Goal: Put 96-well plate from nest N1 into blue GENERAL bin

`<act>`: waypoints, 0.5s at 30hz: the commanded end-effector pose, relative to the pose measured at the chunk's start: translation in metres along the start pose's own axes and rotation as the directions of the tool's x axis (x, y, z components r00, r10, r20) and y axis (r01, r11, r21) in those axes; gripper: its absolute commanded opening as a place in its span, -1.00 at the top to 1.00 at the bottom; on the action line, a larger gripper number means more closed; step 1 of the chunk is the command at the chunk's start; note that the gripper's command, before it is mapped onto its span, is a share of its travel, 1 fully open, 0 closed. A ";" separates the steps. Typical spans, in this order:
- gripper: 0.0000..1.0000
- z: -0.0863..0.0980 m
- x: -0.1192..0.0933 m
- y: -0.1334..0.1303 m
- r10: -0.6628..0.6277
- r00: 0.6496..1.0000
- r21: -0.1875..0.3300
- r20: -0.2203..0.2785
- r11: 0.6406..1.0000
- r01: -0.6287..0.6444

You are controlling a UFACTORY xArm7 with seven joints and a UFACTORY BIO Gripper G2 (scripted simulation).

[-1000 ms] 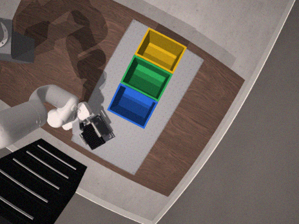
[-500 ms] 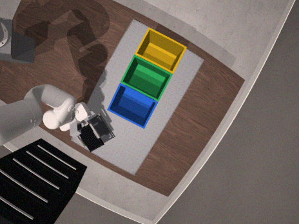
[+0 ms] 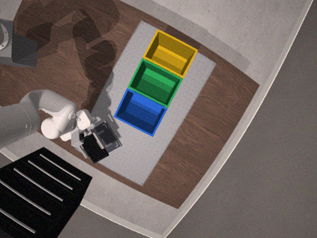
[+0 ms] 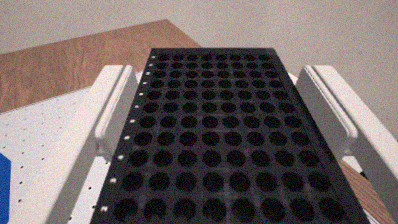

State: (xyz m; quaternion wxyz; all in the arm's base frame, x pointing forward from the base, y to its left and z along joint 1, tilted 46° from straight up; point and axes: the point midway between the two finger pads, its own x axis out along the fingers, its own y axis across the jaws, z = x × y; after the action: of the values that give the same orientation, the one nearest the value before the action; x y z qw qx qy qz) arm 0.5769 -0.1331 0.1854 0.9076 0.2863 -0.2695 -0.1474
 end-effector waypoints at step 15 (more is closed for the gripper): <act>1.00 0.027 0.001 0.000 0.000 1.000 -0.001 0.001 1.000 0.000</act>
State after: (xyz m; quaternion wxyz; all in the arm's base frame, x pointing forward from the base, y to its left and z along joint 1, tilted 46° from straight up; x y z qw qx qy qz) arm 0.5638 -0.1433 0.2013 0.9076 0.2861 -0.2697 -0.1474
